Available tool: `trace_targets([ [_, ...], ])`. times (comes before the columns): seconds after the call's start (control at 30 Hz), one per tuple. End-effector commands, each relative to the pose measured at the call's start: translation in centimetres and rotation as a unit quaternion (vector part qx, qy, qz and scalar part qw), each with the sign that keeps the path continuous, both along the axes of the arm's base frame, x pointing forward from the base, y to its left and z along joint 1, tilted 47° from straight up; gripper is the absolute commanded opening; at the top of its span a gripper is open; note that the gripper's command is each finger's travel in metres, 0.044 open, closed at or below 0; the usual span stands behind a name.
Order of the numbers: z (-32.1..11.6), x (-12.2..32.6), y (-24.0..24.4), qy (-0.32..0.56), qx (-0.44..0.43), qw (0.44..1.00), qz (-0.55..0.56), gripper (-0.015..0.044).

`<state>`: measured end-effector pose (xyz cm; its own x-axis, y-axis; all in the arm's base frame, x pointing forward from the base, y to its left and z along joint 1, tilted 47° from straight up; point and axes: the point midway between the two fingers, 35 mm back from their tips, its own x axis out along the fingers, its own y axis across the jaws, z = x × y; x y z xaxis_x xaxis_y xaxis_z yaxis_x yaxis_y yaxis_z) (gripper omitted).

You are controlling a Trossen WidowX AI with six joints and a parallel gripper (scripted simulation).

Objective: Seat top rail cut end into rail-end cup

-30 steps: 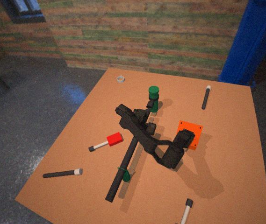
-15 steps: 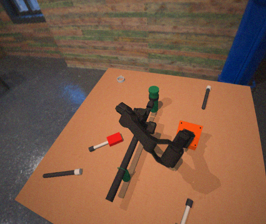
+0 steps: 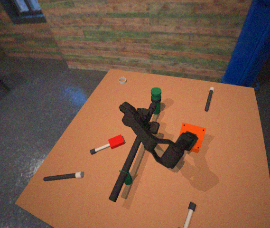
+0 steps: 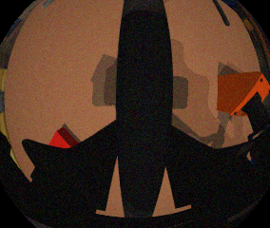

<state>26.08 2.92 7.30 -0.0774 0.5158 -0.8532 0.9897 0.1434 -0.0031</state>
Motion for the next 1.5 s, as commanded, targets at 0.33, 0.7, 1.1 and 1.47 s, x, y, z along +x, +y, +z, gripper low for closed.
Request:
trace_targets([
  [0.33,-0.34,0.12,-0.6,-0.003,-0.004,1.0,-0.002,0.0],
  [0.7,-0.34,0.12,-0.6,-0.003,-0.004,1.0,-0.002,0.0],
  [1.1,-0.34,0.12,-0.6,-0.003,-0.004,1.0,-0.002,0.0],
  [1.47,-0.22,-0.02,-0.1,0.001,0.001,1.0,0.0,0.0],
])
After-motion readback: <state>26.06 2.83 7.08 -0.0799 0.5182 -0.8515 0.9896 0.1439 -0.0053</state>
